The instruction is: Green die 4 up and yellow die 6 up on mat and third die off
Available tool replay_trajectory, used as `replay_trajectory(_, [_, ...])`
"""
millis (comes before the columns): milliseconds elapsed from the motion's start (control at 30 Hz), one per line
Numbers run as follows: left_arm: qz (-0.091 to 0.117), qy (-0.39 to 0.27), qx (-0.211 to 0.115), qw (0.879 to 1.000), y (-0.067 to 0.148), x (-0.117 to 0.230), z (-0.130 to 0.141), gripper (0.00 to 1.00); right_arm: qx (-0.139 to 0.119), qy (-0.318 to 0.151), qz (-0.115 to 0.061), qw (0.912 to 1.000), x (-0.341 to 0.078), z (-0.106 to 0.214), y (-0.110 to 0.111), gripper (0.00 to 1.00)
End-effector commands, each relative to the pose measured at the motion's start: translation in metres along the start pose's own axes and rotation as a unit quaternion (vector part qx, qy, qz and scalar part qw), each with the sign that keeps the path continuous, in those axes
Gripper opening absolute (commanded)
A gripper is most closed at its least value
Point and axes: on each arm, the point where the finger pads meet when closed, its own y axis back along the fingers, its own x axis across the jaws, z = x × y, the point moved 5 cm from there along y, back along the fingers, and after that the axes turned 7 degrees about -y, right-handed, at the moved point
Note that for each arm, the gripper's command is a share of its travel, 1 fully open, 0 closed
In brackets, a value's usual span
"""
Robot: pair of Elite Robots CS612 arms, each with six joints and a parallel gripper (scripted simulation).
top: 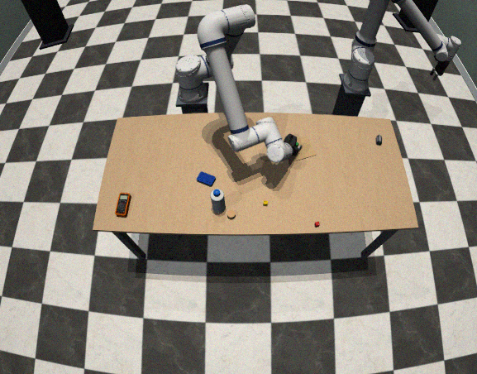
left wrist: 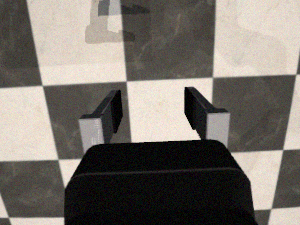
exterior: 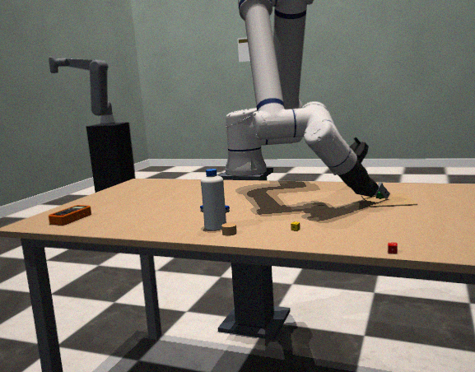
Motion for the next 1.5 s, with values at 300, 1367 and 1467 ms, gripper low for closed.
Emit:
replay_trajectory(300, [0.0,0.0,-0.001,1.0,0.001,0.0,0.0,1.0,0.0,0.001,0.001,1.0,-0.001,-0.01,0.011,1.0])
replay_trajectory(1367, [0.0,0.0,-0.001,1.0,0.001,0.0,0.0,1.0,-0.021,0.001,0.001,0.9998,-0.006,-0.051,0.048,1.0])
replay_trajectory(1467, [0.0,0.0,-0.001,1.0,0.001,0.0,0.0,1.0,-0.032,0.002,0.001,0.9995,-0.007,-0.053,0.048,1.0])
